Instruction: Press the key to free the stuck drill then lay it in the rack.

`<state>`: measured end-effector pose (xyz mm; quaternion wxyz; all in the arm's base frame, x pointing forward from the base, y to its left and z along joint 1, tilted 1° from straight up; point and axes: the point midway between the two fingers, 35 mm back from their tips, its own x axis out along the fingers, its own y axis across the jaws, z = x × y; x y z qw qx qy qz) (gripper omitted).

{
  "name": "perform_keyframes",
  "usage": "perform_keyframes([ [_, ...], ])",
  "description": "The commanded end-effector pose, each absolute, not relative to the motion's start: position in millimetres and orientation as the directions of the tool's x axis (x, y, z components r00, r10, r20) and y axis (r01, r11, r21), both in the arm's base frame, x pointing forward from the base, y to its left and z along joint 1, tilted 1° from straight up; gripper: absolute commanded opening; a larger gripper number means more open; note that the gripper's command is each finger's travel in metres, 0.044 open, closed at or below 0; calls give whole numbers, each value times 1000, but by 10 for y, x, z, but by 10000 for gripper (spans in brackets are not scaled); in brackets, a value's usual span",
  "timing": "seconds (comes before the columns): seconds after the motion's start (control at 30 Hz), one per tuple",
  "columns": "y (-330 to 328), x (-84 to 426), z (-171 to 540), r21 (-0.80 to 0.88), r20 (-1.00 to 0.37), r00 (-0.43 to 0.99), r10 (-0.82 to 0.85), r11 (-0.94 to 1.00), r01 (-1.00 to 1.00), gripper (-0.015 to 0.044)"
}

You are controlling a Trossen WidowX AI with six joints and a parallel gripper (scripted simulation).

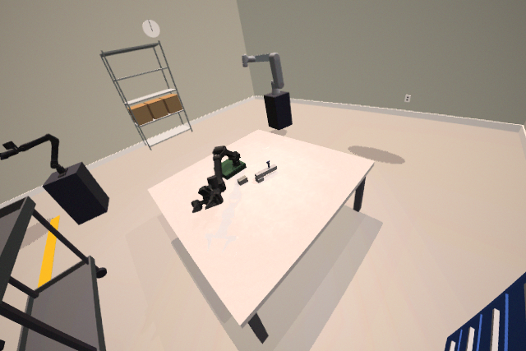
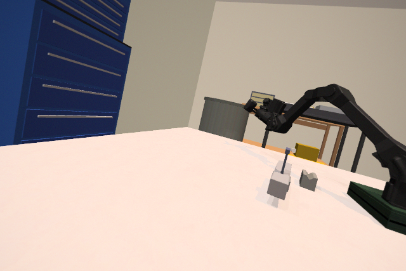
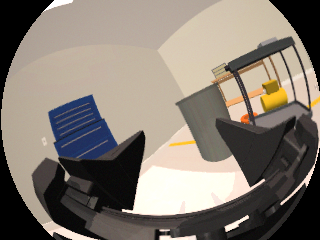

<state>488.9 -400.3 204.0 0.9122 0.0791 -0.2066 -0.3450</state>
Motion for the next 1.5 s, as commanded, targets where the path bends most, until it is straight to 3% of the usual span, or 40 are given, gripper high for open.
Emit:
perform_keyframes([
  [0.0,-4003,4889,2040,287,322,677,-662,749,597,374],
  [0.3,-3959,4928,2037,287,310,686,-658,753,592,137],
  [0.47,-3435,5305,1990,289,170,779,-604,786,546,6],
  [0.7,-2342,5734,1771,292,-111,889,-444,841,456,0],
  [0.93,-1136,5751,1477,282,-407,882,-237,886,368,0],
  [1.17,-113,5369,1257,250,-644,762,-66,923,292,0],
  [1.47,926,4398,1106,169,-877,477,64,969,180,0],
])
